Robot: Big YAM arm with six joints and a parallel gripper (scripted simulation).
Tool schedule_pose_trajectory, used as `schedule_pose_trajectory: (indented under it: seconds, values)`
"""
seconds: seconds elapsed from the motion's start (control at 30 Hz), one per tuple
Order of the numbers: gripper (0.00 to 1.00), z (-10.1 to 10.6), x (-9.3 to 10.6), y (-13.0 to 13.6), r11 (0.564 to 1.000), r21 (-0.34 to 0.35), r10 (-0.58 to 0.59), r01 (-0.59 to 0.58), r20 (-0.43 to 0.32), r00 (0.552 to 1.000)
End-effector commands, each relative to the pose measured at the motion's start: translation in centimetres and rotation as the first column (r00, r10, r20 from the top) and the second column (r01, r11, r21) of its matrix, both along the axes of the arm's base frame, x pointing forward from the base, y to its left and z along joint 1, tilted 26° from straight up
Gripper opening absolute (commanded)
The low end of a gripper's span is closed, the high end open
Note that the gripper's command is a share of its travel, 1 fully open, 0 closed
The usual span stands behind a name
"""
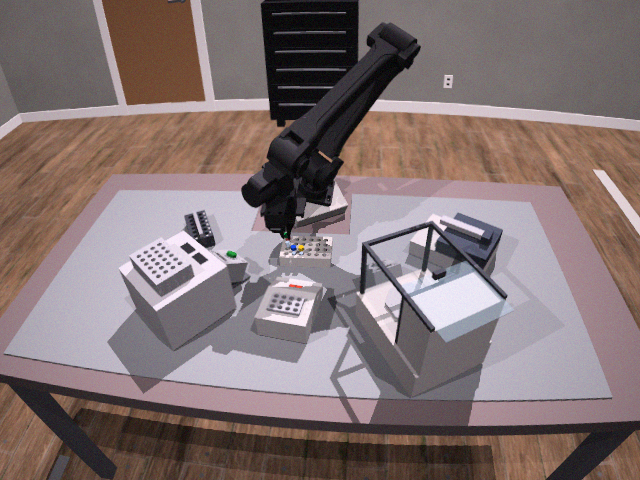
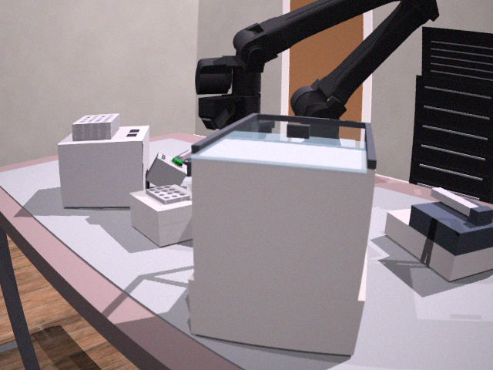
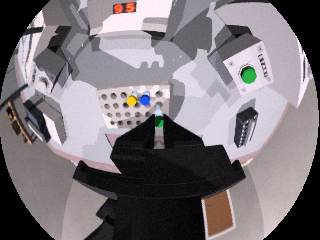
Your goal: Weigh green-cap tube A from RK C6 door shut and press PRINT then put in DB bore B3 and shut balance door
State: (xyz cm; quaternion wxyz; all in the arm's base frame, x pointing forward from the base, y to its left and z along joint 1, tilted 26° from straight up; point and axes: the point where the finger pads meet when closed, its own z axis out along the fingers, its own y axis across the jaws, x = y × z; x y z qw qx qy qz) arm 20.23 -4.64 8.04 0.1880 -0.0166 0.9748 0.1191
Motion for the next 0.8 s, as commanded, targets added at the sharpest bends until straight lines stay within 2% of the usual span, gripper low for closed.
schedule_pose_trajectory:
  seconds: [0.0, 0.2, 0.23, 0.33, 0.77]
  values:
    - [0.09, 1.1, 0.8, -0.6, 1.0, -0.014, 0.0, 0.0, 0.026, 1.0]
    - [0.09, 1.1, 0.8, -0.6, 1.0, -0.014, 0.0, 0.0, 0.026, 1.0]
    - [0.09, 1.9, 1.1, -1.6, 1.0, -0.017, -0.001, 0.002, 0.032, 0.999]
    - [0.09, 2.8, 0.9, -1.7, 1.0, -0.031, -0.001, 0.002, 0.05, 0.999]
    - [0.09, 4.5, 0.1, -2.1, 0.999, -0.033, -0.001, 0.002, 0.05, 0.999]
